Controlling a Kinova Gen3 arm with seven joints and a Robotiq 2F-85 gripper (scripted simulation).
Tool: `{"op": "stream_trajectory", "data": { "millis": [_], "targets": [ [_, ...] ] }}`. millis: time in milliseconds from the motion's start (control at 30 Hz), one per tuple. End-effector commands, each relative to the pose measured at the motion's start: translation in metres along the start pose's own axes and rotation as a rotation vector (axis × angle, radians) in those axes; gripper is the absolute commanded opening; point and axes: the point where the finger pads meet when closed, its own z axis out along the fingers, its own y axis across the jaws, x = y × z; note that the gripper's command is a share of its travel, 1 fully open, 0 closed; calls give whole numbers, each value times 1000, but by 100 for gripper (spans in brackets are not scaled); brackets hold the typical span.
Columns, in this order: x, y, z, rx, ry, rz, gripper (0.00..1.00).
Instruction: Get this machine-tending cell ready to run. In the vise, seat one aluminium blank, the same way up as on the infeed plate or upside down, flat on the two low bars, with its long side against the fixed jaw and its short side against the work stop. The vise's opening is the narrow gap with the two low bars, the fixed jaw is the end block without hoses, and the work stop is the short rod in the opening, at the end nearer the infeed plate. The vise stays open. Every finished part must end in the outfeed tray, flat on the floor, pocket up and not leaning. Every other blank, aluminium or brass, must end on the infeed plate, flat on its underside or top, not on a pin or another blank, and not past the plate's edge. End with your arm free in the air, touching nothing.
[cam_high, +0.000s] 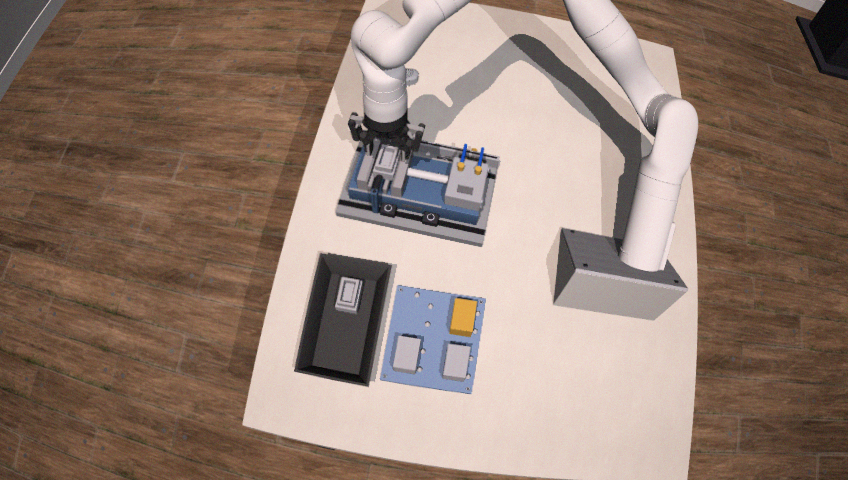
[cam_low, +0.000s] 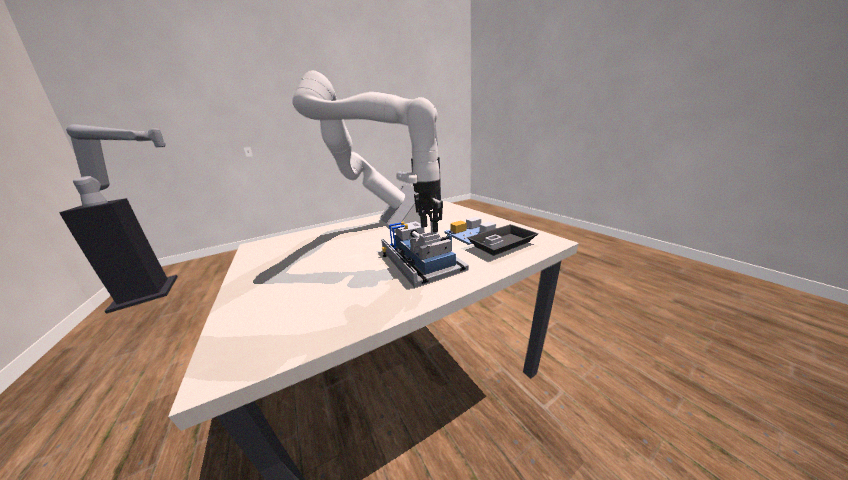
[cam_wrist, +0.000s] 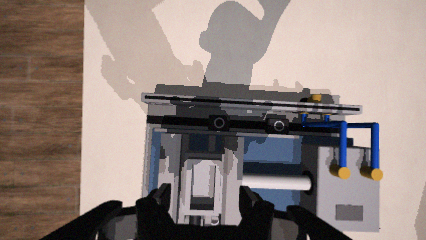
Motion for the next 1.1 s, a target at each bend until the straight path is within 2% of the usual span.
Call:
{"op": "stream_trajectory", "data": {
  "millis": [0, 1067],
  "targets": [
    [2, -4, 2, 9, 0, 3, 67],
    [4, -6, 1, 9, -1, 2, 67]
  ]
}}
